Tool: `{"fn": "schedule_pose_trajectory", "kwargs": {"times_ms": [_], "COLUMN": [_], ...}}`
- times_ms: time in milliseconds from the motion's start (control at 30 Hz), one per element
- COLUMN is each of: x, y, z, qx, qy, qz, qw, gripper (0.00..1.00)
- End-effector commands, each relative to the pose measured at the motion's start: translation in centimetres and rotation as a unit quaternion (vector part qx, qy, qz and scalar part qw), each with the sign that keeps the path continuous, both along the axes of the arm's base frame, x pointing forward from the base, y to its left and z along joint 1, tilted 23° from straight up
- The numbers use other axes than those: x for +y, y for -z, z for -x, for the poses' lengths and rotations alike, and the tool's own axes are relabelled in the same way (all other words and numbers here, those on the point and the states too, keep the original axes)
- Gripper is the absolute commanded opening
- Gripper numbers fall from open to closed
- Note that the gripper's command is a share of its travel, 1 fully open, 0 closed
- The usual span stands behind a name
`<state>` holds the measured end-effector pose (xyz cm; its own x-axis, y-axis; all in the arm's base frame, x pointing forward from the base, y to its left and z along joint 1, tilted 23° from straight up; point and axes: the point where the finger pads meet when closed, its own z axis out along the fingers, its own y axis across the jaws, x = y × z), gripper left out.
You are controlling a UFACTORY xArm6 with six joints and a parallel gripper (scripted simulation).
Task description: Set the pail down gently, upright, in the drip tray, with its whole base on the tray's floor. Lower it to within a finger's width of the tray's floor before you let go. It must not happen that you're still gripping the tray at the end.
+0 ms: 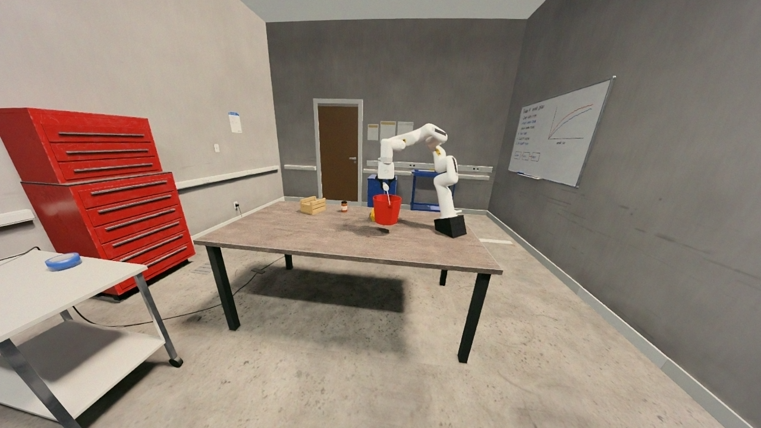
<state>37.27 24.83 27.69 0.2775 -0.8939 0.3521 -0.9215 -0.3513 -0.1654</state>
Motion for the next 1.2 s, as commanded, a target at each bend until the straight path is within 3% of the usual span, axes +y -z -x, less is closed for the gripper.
{"fn": "schedule_pose_trajectory", "kwargs": {"times_ms": [0, 1167], "x": [0.21, 0.32], "y": [-0.57, -0.92], "z": [0.06, 0.16], "qx": [-0.002, -0.002], "qy": [0.000, 0.000], "qz": [-0.002, -0.002], "qw": [1.000, 1.000], "gripper": [0.00, 0.00]}}
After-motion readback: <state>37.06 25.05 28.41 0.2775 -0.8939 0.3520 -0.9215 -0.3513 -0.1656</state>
